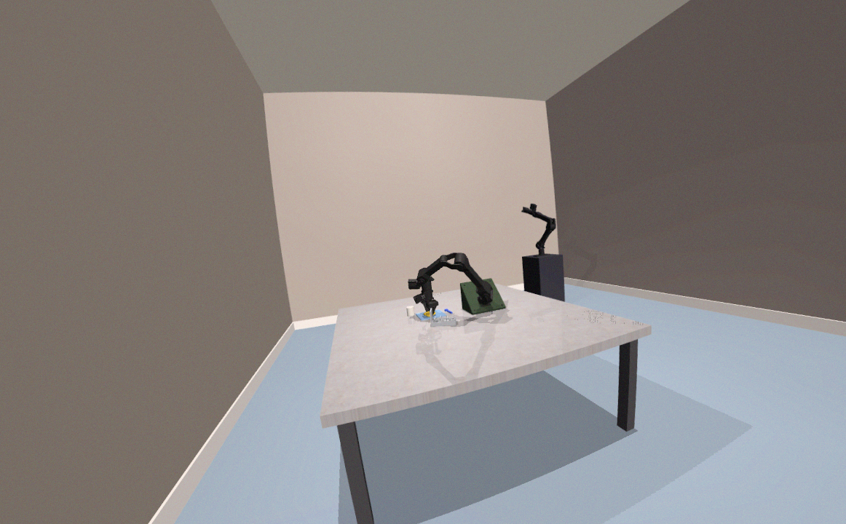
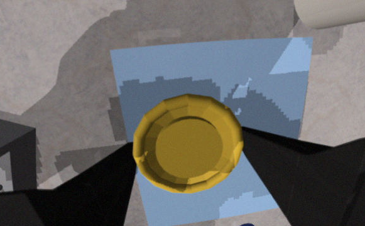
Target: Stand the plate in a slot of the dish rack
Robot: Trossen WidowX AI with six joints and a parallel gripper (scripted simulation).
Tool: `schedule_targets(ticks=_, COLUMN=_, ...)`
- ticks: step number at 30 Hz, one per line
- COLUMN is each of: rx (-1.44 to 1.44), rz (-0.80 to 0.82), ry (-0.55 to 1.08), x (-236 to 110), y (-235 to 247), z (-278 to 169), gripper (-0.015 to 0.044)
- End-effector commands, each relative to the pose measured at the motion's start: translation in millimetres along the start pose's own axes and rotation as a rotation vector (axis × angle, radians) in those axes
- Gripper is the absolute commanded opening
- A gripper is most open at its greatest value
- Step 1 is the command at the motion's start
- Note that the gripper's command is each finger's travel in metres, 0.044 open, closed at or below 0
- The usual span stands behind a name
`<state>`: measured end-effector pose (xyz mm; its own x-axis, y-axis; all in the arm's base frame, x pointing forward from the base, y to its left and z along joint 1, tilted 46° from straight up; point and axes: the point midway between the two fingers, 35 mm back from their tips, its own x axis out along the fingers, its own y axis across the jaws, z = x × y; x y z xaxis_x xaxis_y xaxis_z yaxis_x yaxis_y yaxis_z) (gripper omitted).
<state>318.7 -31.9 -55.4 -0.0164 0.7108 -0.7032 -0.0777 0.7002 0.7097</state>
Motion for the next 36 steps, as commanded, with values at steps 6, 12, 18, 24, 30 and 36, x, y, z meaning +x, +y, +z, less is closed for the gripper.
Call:
schedule_targets(ticks=6, rx=0.004, rz=-0.005, ry=-0.001, x=-34.1, y=-3.1, z=4.6, gripper=0.0050)
schedule_targets(ticks=12, rx=0.004, rz=-0.006, ry=-0.001, x=-63.7, y=-3.9, z=5.4, gripper=0.0000)
schedule_targets(ticks=18, rx=0.004, rz=-0.006, ry=0.000, x=-92.9, y=-3.4, z=3.9, gripper=0.0000)
schedule_targets(ticks=24, rx=0.004, rz=-0.004, ry=0.000, x=-111.4, y=-3.3, z=3.2, gripper=0.0000)
schedule_targets(ticks=30, rx=0.126, rz=-0.003, ry=0.000, x=-114.7, y=11.3, z=-0.4, gripper=0.0000)
schedule_targets(ticks=36, rx=0.335, rz=-0.001, ry=-0.001, x=-119.1, y=35.8, z=-7.8, gripper=0.0000)
